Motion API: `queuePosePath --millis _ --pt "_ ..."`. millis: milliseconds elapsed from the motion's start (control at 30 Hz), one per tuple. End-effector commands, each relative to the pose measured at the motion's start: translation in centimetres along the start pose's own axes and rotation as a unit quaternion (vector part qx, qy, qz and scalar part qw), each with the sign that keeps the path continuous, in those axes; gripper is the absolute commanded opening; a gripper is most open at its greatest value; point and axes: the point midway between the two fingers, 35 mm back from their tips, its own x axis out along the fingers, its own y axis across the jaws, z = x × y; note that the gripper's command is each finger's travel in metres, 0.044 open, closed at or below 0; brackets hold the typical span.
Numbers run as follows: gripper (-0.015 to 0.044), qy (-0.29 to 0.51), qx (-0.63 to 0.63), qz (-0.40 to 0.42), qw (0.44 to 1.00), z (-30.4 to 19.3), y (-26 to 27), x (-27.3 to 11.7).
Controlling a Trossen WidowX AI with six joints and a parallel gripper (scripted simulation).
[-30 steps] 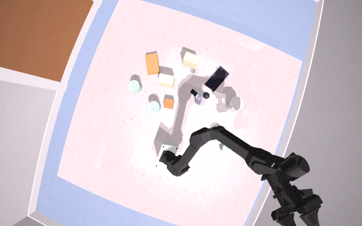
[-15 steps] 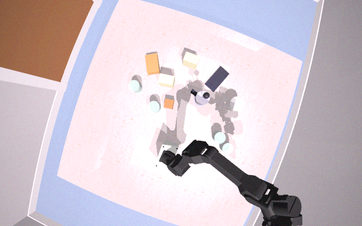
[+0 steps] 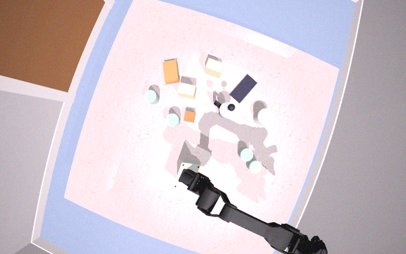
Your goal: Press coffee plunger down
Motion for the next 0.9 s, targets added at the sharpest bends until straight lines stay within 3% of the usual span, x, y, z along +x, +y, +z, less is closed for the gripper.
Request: queuePosePath --millis 0,267,500,633,867 --pt "0.044 0.007 0.035 0.071 0.997 -0.6 4.7 1.8" --pt "0.044 -0.01 0.095 0.231 0.968 1.3 15.2 1.5" --pt "0.044 -0.039 0.126 0.364 0.922 4.3 23.2 -3.1" --pt "0.044 -0.057 0.133 0.431 0.891 6.2 26.8 -7.0" --pt "0.044 -0.083 0.124 0.542 0.827 8.7 32.1 -17.1"
